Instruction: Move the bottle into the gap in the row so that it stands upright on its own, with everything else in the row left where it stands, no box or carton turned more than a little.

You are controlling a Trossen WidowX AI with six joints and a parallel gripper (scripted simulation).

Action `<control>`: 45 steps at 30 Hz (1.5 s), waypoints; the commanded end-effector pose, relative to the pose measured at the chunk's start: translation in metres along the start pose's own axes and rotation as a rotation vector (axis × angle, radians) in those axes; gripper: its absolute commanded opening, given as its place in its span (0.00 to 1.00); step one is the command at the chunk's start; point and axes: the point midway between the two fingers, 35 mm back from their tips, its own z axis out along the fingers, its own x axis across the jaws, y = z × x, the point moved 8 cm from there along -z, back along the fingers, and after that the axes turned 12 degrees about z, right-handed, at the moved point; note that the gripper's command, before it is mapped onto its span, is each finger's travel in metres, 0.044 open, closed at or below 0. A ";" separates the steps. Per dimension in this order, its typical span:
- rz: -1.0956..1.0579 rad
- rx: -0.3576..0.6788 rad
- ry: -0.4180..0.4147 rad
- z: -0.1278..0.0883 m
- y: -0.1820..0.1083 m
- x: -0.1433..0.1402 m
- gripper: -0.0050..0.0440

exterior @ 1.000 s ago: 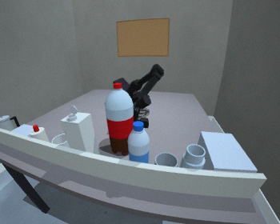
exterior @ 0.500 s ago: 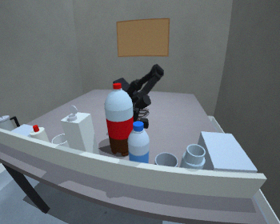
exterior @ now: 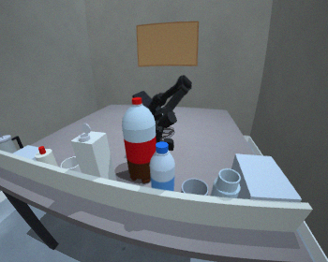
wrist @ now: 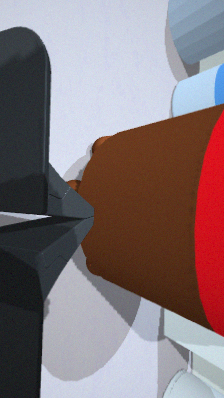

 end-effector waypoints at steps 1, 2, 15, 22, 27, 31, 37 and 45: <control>-0.002 -0.014 0.014 0.002 0.007 0.005 0.00; -0.002 -0.014 0.014 0.003 0.007 0.005 0.00; -0.002 -0.014 0.014 0.005 0.008 0.005 0.00; -0.002 -0.014 0.014 0.006 0.009 0.005 0.00; -0.003 -0.013 0.015 0.010 0.010 0.006 0.00; -0.003 -0.013 0.015 0.014 0.013 0.006 0.00; -0.002 -0.014 0.014 0.016 0.014 0.006 0.00; -0.002 -0.015 0.015 0.017 0.015 0.007 0.00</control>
